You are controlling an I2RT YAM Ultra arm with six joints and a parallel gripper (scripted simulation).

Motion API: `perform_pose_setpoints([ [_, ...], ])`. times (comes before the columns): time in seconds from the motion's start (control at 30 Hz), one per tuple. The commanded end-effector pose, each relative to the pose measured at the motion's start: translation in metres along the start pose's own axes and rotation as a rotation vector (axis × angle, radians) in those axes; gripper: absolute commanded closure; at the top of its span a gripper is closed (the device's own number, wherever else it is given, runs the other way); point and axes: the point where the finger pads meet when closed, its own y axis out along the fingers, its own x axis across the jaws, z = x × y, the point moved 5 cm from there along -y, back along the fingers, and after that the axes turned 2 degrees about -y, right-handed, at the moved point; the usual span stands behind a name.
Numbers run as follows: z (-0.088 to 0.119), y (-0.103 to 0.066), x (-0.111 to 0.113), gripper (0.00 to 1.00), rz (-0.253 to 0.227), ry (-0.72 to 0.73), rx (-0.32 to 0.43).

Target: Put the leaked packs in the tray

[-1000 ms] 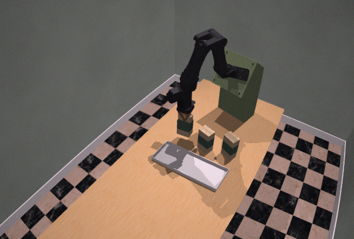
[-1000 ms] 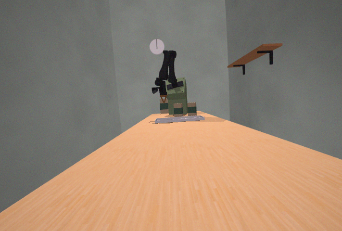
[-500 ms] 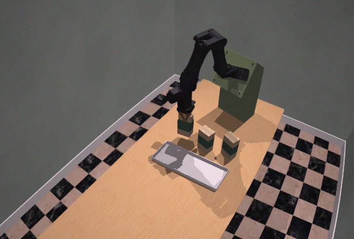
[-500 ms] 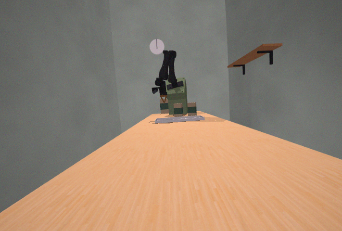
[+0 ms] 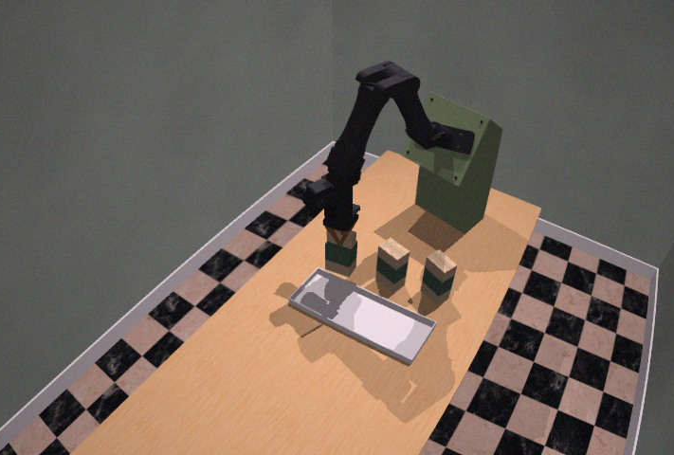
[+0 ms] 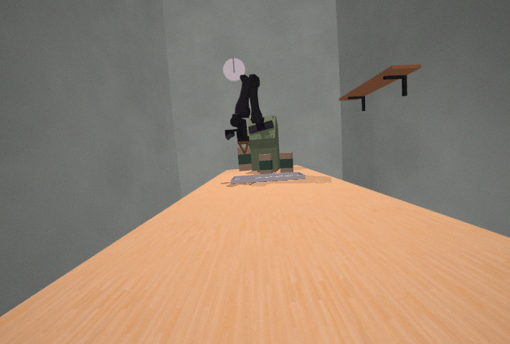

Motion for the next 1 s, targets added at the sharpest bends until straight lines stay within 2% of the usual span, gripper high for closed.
perform_pose_setpoints([
  [0.0, -0.007, -0.006, 0.027, 0.74, 0.009, 0.013, -0.021],
  [0.23, -0.012, -0.007, 0.065, 0.74, 0.008, 0.013, -0.021],
  [0.37, -0.014, -0.007, 0.073, 0.74, 0.008, 0.013, -0.021],
  [0.4, -0.015, -0.016, 0.081, 0.74, -0.015, 0.011, -0.031],
  [0.43, -0.015, -0.007, 0.079, 0.74, 0.008, 0.013, -0.021],
  [0.53, -0.016, -0.007, 0.086, 0.74, 0.007, 0.013, -0.021],
  [0.6, -0.018, -0.02, 0.095, 0.74, -0.026, 0.011, -0.036],
  [0.97, -0.02, -0.018, 0.094, 0.74, -0.018, 0.014, -0.038],
])
